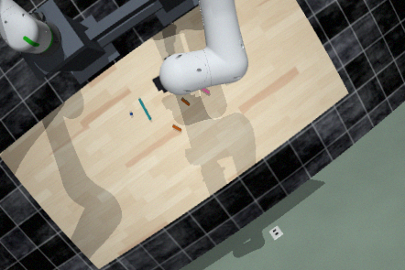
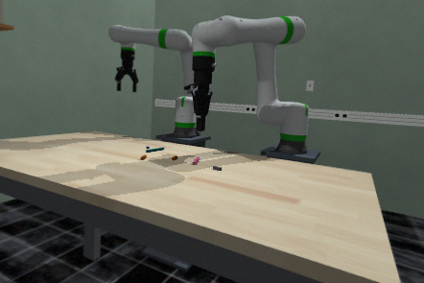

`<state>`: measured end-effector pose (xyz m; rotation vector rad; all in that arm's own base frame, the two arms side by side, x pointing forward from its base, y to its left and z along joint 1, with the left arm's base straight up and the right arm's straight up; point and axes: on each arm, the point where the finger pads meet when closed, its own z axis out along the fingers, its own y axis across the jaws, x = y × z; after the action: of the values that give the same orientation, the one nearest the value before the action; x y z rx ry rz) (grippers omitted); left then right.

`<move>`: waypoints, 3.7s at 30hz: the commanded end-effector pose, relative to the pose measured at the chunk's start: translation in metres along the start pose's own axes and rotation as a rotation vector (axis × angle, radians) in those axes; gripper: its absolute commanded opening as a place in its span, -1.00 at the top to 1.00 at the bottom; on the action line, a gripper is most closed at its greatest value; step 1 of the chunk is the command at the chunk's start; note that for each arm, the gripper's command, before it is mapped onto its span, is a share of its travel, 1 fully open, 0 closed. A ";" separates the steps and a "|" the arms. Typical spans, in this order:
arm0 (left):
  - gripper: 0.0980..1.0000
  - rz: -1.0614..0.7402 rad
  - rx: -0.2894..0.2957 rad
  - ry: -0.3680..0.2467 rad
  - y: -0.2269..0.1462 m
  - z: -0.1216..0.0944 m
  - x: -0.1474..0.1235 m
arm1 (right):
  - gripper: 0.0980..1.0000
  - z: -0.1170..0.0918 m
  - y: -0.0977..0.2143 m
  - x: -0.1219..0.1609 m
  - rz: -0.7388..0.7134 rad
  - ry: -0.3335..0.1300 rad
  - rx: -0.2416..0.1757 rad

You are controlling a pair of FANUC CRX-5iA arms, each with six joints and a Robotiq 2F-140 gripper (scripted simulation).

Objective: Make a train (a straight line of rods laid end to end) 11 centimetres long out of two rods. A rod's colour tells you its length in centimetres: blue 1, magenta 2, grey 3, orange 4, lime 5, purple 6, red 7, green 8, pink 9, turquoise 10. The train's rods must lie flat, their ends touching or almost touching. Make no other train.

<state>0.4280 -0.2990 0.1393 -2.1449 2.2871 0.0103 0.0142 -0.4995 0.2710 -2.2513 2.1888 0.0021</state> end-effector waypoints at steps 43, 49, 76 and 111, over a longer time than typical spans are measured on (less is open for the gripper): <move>0.94 0.201 0.003 0.009 -0.003 0.023 -0.170 | -1.00 -0.001 0.000 0.000 0.000 0.002 0.000; 0.94 0.201 0.003 0.009 -0.003 0.048 -0.170 | -1.00 -0.001 0.000 0.000 0.000 0.002 0.000; 0.94 0.201 0.003 0.009 -0.003 0.092 -0.170 | -1.00 -0.001 0.000 0.000 0.000 0.002 0.000; 0.94 0.201 0.003 0.009 -0.003 0.093 -0.170 | -1.00 -0.001 0.000 0.000 0.000 0.002 0.000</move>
<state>0.4414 -0.1290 0.0476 -1.9087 2.4956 0.0005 0.0142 -0.4995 0.2710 -2.2513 2.1888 0.0021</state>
